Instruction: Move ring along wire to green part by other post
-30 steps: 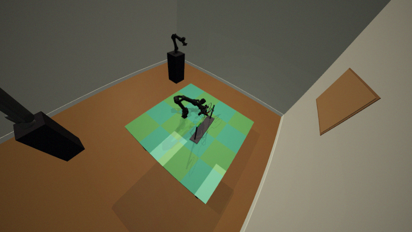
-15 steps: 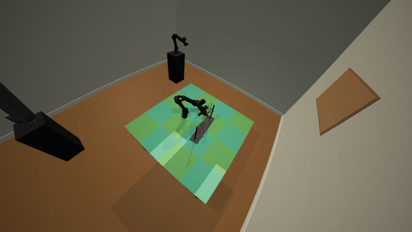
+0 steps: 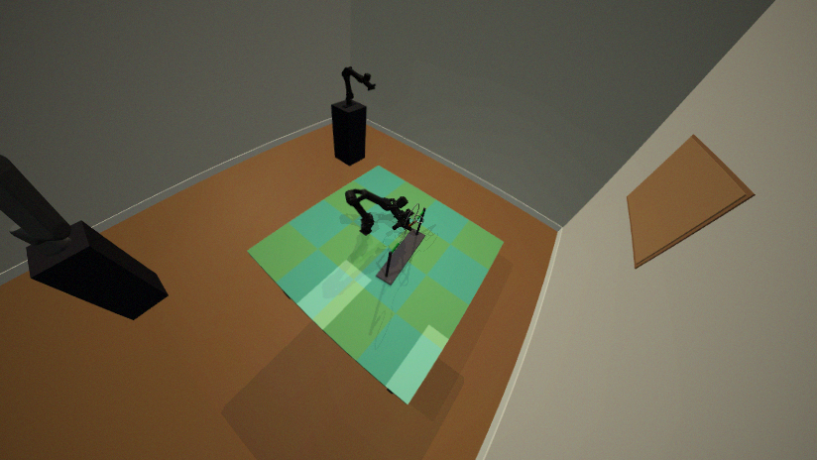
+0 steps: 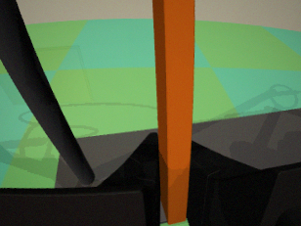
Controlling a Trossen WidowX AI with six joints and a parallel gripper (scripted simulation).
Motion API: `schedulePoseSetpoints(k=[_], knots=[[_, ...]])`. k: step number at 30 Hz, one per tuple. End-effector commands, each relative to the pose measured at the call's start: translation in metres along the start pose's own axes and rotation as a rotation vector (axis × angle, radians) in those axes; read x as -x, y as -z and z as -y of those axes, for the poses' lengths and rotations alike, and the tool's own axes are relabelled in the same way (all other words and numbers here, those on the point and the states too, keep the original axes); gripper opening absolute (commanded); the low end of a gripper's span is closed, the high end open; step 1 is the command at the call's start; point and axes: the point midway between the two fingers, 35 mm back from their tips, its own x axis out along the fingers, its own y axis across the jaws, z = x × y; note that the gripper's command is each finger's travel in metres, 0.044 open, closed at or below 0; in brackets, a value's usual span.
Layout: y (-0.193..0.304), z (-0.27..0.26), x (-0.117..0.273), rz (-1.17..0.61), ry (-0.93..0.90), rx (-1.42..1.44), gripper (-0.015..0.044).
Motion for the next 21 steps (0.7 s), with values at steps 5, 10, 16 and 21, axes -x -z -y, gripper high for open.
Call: schedulePoseSetpoints(k=[5, 10, 16, 21], knots=[[0.0, 0.0, 0.0, 0.0, 0.0, 0.0, 0.0086], [0.001, -0.001, 0.005, -0.004, 0.001, -0.002, 0.016], [0.002, -0.002, 0.023, -0.011, 0.004, -0.004, 0.016], [0.002, -0.001, 0.039, -0.009, 0.005, -0.004, 0.016]])
